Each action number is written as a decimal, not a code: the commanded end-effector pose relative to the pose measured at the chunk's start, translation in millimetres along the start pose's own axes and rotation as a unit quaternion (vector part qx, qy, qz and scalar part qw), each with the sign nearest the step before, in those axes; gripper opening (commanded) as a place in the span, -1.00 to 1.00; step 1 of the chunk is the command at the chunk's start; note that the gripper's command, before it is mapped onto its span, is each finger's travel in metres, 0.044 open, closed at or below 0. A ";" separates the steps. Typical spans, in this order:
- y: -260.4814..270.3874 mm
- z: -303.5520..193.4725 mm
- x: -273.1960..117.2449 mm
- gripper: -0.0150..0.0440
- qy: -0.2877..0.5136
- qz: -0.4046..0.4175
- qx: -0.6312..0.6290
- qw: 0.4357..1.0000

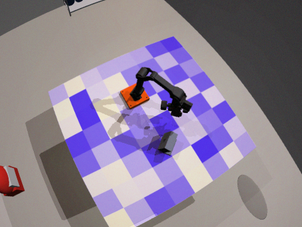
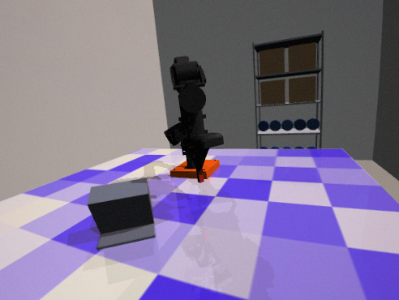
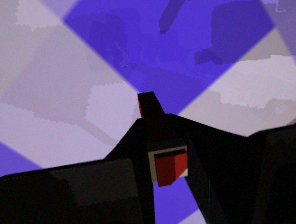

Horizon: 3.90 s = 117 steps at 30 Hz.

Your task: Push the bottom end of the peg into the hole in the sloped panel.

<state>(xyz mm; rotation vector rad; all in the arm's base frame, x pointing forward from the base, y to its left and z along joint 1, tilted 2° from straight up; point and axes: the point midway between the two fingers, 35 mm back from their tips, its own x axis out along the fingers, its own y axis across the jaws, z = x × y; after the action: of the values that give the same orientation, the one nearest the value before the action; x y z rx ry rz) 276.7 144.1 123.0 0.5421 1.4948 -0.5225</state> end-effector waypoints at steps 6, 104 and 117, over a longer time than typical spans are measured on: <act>-2.7 6.9 3.7 -0.49 0.016 0.016 -0.021 1.000; -47.5 88.5 22.5 -0.49 0.022 0.239 -0.242 0.940; -56.1 98.6 22.9 -0.49 0.000 0.268 -0.271 0.925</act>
<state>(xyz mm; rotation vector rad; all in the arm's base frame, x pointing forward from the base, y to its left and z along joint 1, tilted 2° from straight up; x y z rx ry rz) 318.3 40.9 100.1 0.4838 1.3561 0.2918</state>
